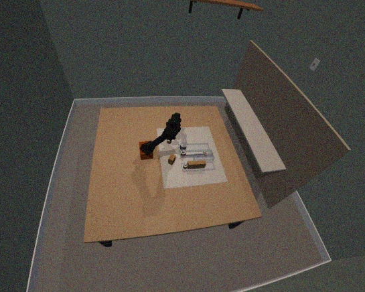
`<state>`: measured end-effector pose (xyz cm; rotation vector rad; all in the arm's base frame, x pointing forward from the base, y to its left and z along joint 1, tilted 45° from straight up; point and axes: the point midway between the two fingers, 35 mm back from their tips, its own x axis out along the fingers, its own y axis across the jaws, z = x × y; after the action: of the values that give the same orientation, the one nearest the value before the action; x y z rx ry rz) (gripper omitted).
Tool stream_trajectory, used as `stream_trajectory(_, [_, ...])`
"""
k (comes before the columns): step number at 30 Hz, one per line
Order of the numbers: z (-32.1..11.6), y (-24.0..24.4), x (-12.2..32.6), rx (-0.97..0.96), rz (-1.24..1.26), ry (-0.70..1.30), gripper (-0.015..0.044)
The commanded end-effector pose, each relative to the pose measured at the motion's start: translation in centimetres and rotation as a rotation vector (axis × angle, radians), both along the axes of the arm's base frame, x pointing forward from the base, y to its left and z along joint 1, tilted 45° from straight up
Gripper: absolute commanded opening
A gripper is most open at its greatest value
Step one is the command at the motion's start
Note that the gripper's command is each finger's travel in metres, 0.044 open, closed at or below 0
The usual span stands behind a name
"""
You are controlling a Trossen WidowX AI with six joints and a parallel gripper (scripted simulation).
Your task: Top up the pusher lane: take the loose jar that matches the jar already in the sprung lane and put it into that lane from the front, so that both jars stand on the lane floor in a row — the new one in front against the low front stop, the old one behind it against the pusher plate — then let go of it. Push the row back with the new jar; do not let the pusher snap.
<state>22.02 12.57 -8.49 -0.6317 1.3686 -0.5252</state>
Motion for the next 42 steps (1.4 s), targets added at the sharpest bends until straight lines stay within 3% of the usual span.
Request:
stream_trajectory(1, [-1.0, -1.3, -0.1, -0.017, 0.004, 0.009, 0.0440])
stream_trajectory(29, [-3.3, -3.6, 0.4, -0.018, 0.003, 0.008, 0.0440])
stream_trajectory(39, [-3.3, -3.6, 0.4, -0.018, 0.003, 0.008, 0.0177])
stream_trajectory(42, [-3.3, -3.6, 0.4, -0.018, 0.003, 0.008, 0.0158])
